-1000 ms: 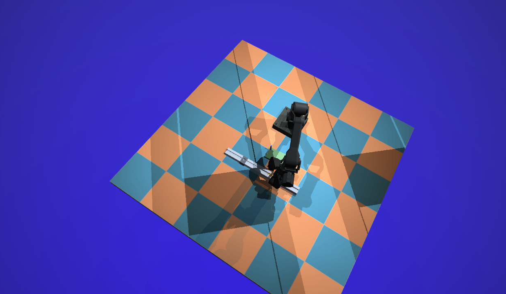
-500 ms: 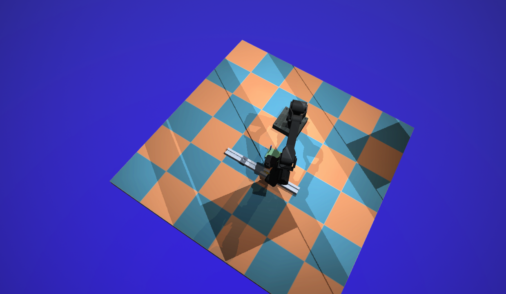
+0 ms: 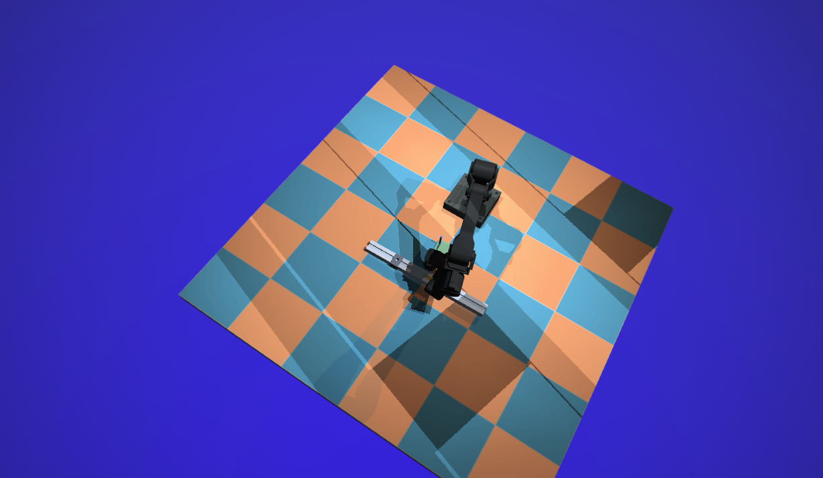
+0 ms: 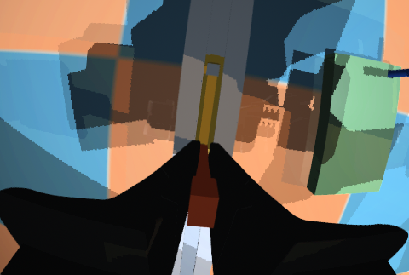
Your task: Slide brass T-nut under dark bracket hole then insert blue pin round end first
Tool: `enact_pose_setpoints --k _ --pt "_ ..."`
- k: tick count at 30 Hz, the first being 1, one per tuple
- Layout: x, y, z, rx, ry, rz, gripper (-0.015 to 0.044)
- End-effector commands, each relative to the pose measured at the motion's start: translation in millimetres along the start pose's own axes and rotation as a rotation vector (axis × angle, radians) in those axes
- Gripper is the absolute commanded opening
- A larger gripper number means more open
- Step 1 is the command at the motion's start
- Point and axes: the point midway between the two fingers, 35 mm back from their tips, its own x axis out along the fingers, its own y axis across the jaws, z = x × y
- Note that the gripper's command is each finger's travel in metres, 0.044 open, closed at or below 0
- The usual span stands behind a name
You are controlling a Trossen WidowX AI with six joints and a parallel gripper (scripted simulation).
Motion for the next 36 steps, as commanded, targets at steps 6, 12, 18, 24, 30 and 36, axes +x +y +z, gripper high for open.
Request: enact_pose_setpoints --k 6,12,18,24,30,36 --pt "4.4 -1.0 14.5 -0.005 -0.005 -0.001 -0.0150" --pt "6.6 -0.9 23.0 -0.005 -0.006 -0.001 -0.0150" --pt "8.9 -0.8 31.7 -0.006 -0.007 -0.001 -0.0150" --pt "11.1 -0.7 40.3 -0.006 -0.008 -0.001 -0.0150" --pt "13.3 -0.6 49.1 -0.006 -0.008 0.000 -0.0150" --pt "15.6 -0.5 58.0 -0.006 -0.009 0.000 -0.0150"
